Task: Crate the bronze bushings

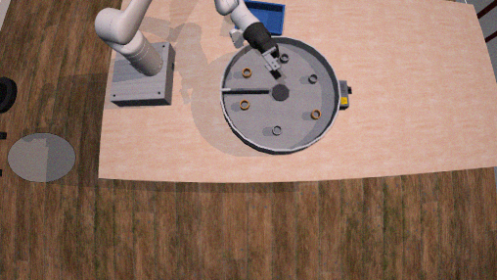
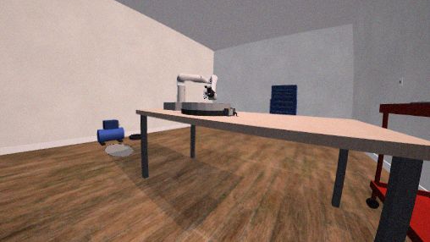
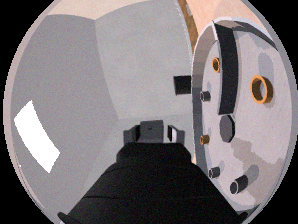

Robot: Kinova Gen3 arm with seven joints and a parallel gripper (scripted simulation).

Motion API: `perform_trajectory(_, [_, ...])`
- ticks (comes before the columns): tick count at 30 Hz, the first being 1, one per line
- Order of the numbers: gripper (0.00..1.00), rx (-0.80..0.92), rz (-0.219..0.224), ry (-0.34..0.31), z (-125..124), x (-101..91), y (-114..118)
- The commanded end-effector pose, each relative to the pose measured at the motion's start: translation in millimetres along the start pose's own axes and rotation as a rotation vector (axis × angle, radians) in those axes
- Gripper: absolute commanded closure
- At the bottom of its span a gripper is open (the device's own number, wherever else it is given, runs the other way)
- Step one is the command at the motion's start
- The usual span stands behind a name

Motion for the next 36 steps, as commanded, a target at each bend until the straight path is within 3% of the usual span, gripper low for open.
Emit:
perform_trajectory(1, [0.0,0.001,-0.001,0.0,0.3,0.1,-0.7])
perform_trajectory(2, [0.0,0.001,-0.001,0.0,0.3,0.1,-0.7])
perform_trajectory(7, [0.0,0.001,-0.001,0.0,29.7,-22.9,-46.5])
perform_trajectory(19, [0.0,0.001,-0.001,0.0,29.7,-22.9,-46.5])
perform_trajectory(24, [0.0,0.0,-0.002,0.001,58.9,-45.5,-91.9])
perform_trajectory(36, [0.0,0.0,-0.002,0.001,58.9,-45.5,-91.9])
Point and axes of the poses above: the point where the finger pads meet when closed, its own x axis out along the fingers, its own y axis across the jaws, z = x × y, the point moved 8 cm from there along -x, back along the fingers, and after that the axes turned 7 degrees about x, right-handed, at the moved point
